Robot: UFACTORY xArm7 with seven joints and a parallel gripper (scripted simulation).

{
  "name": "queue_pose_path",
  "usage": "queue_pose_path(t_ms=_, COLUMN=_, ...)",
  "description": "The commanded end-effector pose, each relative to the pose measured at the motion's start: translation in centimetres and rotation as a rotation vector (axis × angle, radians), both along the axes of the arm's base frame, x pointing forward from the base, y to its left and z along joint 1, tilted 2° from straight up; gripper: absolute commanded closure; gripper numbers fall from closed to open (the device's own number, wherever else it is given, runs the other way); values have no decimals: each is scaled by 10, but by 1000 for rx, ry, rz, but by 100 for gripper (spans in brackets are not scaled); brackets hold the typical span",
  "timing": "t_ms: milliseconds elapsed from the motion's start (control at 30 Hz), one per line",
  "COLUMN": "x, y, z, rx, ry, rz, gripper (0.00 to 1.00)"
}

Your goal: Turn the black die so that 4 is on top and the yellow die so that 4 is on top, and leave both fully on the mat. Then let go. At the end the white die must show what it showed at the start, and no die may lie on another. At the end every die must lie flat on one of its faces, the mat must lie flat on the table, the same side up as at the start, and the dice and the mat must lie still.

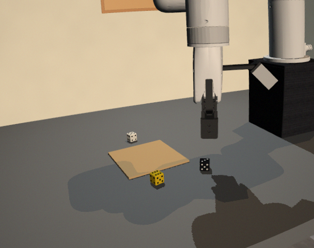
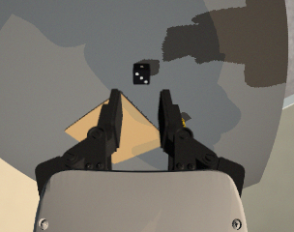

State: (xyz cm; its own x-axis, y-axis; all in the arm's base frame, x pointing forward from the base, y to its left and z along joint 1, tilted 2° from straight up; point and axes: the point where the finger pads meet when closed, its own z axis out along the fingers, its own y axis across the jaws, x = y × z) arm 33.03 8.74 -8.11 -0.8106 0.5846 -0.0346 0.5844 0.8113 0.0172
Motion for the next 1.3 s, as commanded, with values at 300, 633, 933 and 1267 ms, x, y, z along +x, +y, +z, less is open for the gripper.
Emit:
queue_pose_path(t_ms=300, x=2, y=0, z=-10, rx=1, ry=-2, rz=1, gripper=64)
queue_pose_path(t_ms=633, x=3, y=0, z=-26, rx=0, ry=-2, rz=1, gripper=64)
queue_pose_path(t_ms=933, x=4, y=-1, z=-36, rx=1, ry=-2, rz=1, gripper=64)
queue_pose_path(t_ms=1267, x=4, y=-1, z=-46, rx=1, ry=-2, rz=1, gripper=64)
